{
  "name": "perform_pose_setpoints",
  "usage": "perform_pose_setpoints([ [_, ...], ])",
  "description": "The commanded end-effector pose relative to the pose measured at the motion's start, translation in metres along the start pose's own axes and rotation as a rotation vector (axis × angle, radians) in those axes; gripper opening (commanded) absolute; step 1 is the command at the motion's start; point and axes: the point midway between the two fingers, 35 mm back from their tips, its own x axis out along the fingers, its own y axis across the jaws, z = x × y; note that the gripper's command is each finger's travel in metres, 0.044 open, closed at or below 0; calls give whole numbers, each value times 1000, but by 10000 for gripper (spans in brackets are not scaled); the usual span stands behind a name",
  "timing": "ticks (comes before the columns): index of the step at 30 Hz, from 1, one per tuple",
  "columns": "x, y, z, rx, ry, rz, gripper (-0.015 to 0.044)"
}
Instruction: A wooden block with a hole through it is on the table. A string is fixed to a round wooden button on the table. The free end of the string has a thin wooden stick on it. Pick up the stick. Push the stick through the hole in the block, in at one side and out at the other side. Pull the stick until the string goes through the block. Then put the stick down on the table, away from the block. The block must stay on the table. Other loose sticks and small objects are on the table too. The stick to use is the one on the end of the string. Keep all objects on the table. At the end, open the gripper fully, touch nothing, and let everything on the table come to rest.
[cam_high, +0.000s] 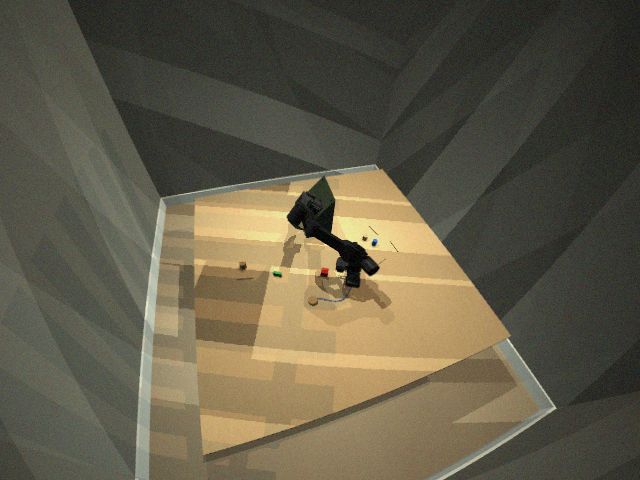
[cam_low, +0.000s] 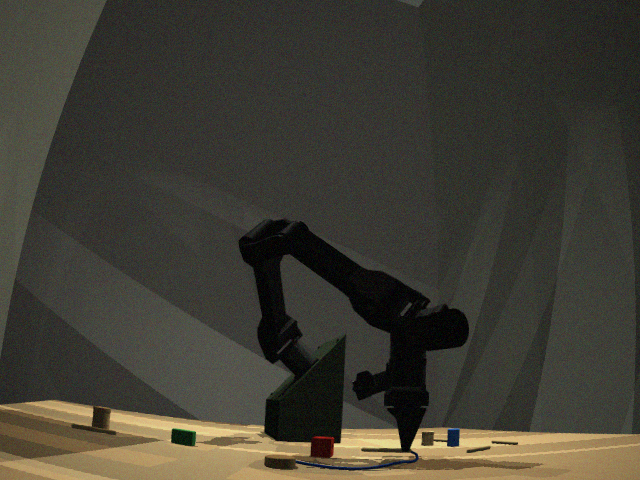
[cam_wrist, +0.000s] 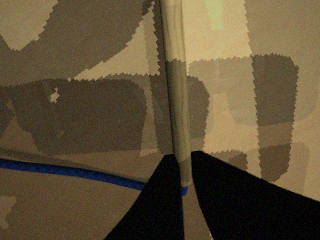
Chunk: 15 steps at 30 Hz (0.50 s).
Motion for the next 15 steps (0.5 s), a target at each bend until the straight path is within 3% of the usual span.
perform_pose_setpoints([
  [1, -1, 1, 6, -5, -1, 4, 0],
  [15, -1, 0, 24, -5, 0, 4, 0],
])
